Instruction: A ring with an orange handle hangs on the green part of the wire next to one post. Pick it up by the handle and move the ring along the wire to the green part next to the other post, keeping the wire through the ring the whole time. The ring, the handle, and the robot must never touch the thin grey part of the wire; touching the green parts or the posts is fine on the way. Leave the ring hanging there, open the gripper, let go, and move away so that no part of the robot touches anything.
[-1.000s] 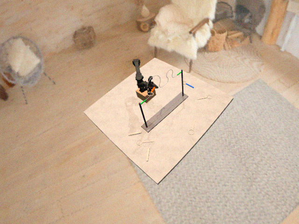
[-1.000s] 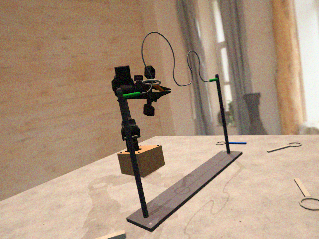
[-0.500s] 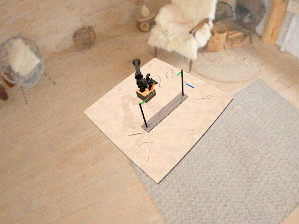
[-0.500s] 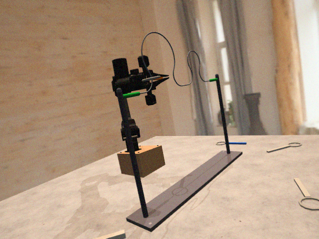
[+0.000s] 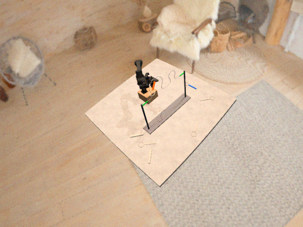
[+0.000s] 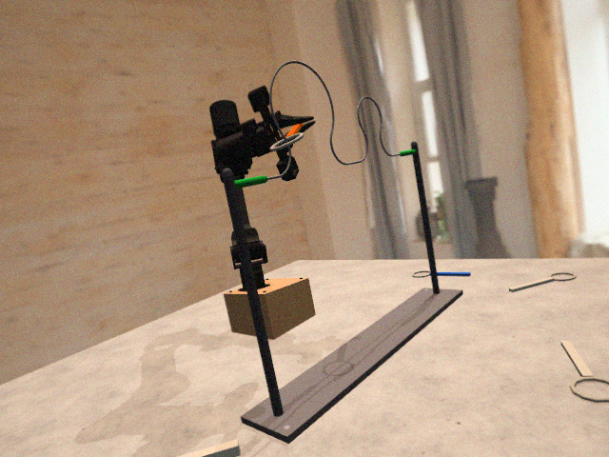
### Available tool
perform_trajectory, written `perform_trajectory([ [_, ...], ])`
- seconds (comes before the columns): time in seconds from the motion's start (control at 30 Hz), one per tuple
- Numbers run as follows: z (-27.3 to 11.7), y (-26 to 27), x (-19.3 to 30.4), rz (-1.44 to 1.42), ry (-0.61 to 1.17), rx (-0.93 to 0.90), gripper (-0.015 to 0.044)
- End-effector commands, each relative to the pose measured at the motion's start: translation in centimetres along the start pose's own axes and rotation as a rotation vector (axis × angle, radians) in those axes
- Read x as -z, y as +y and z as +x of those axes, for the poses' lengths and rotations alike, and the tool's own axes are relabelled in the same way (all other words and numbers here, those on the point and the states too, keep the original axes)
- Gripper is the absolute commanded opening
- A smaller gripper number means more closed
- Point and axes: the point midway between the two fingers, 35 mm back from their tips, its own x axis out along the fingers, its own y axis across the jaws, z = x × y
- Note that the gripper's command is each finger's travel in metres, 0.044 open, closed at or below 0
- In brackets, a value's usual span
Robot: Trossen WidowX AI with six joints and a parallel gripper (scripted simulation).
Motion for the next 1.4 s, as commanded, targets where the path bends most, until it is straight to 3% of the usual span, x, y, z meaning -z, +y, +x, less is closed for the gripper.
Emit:
perform_trajectory([
  [0.0, -0.1, 1.5, -0.1, 0.066, 0.0, -0.038, -0.015],
  [0.6, -0.3, 3.4, -0.5, 0.084, 0.002, -0.038, -0.015],
  [1.37, -0.3, 2.8, -0.5, -0.141, -0.005, 0.104, -0.015],
])
